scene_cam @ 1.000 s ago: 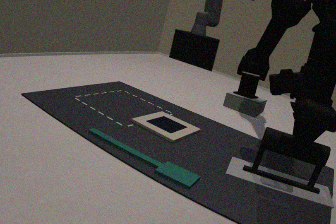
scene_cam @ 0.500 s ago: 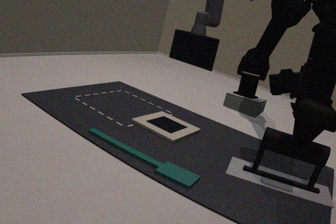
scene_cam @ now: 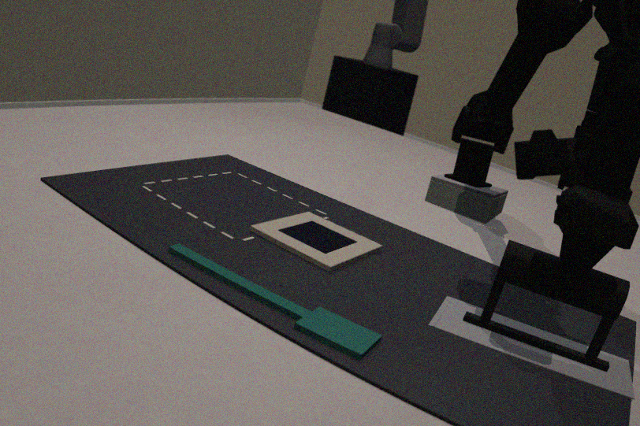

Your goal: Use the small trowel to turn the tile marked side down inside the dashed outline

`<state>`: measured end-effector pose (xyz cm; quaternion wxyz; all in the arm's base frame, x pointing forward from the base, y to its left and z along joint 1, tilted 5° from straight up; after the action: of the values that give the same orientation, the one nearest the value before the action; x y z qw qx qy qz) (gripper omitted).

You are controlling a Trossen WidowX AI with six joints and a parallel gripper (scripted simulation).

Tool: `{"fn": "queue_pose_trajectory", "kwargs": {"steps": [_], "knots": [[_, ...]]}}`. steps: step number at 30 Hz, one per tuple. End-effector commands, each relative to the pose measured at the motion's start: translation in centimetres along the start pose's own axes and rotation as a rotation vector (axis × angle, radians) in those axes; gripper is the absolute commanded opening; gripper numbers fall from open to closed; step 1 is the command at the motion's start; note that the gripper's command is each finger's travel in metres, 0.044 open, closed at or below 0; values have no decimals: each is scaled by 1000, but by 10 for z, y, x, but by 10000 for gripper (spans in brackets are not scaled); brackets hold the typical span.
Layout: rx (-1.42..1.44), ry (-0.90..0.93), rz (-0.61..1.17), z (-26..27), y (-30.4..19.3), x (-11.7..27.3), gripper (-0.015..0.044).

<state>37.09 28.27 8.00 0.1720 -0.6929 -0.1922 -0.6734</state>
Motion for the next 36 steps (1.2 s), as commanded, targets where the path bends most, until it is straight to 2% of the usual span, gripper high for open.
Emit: {"fn": "queue_pose_trajectory", "kwargs": {"steps": [1,8,13,14,32,36], "knots": [[-100,0,1,0,0,-1,130],[-171,0,1,0,0,-1,130],[-171,0,1,0,0,-1,261],[-171,0,1,0,0,-1,270],[-171,0,1,0,0,-1,270],[-171,-1,1,-2,0,28,270]]}}
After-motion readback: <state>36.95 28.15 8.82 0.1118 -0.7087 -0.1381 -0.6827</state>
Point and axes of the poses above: the point midway between the two fingers, 35 mm back from their tips, its own x axis back along the fingers, its own z axis across the jaws, y = z × x, the point moved 4 cm from there along x, back along the fingers, and after that the axes turned 14 degrees about x, right-handed, at the moved point
